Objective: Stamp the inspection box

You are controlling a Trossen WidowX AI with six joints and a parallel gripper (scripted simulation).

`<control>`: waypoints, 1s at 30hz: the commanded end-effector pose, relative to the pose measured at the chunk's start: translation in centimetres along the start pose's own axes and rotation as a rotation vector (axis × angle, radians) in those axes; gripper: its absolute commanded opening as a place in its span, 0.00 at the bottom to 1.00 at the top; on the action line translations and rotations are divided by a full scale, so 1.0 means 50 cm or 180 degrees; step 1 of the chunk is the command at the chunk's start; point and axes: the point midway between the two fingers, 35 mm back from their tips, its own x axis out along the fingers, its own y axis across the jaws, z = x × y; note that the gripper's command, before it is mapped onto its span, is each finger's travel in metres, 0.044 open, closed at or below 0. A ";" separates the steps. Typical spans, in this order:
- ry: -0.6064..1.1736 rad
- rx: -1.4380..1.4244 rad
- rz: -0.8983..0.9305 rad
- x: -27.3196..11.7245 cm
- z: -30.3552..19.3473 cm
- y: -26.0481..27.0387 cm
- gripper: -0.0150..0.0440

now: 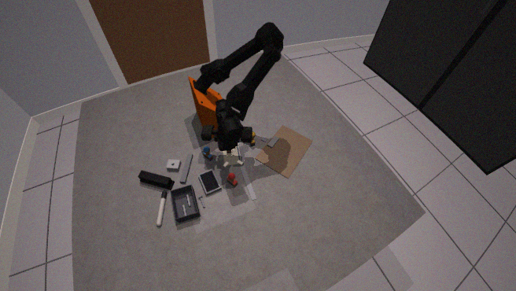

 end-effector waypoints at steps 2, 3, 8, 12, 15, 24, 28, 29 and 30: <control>-0.0025 -0.0027 0.0005 -0.017 0.006 0.003 0.25; -0.0025 -0.0027 0.0005 -0.021 0.006 0.003 0.25; -0.0026 -0.0028 0.0003 -0.036 0.007 0.003 0.25; -0.0026 -0.0028 0.0003 -0.049 0.007 0.003 0.25; -0.0025 -0.0028 0.0004 -0.059 0.006 0.004 0.25; -0.0022 -0.0029 0.0011 -0.088 0.003 0.005 0.25; -0.0020 -0.0029 0.0013 -0.096 0.003 0.006 0.25; -0.0021 -0.0030 0.0012 -0.097 0.007 0.009 0.25; -0.0022 -0.0031 0.0011 -0.097 0.012 0.015 0.25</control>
